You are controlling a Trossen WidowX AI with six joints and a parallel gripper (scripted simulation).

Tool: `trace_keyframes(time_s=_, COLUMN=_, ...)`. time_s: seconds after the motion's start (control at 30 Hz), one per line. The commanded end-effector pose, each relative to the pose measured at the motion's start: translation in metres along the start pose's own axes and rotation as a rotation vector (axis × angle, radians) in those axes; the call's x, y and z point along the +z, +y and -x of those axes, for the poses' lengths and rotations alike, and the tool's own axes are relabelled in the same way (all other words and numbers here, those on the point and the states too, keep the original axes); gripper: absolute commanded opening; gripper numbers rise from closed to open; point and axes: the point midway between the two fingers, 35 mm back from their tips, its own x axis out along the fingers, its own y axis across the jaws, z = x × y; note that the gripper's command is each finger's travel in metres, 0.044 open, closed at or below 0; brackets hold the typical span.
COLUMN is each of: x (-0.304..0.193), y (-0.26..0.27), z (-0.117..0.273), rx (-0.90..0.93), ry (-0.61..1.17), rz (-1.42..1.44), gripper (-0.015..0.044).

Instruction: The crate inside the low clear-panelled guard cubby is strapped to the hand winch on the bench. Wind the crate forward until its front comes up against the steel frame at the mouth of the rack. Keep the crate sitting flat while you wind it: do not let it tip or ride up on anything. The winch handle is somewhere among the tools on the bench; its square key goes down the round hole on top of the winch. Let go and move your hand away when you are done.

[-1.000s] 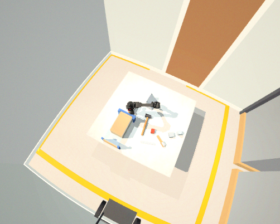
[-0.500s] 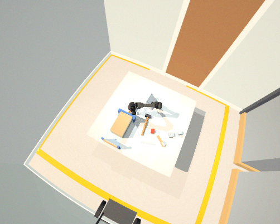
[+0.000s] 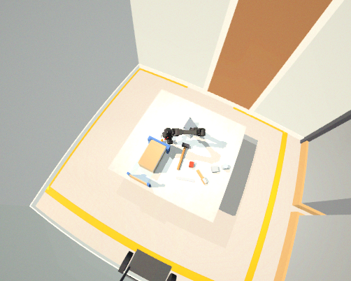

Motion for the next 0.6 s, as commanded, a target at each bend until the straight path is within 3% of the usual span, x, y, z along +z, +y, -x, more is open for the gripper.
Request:
trace_keyframes(time_s=0.0, x=-0.016, y=-0.001, z=0.004, rx=0.003, ry=0.025, rz=-0.014, gripper=0.0000)
trace_keyframes(time_s=0.57, x=-0.036, y=-0.008, z=0.014, rx=0.002, ry=0.026, rz=-0.014, gripper=0.0000)
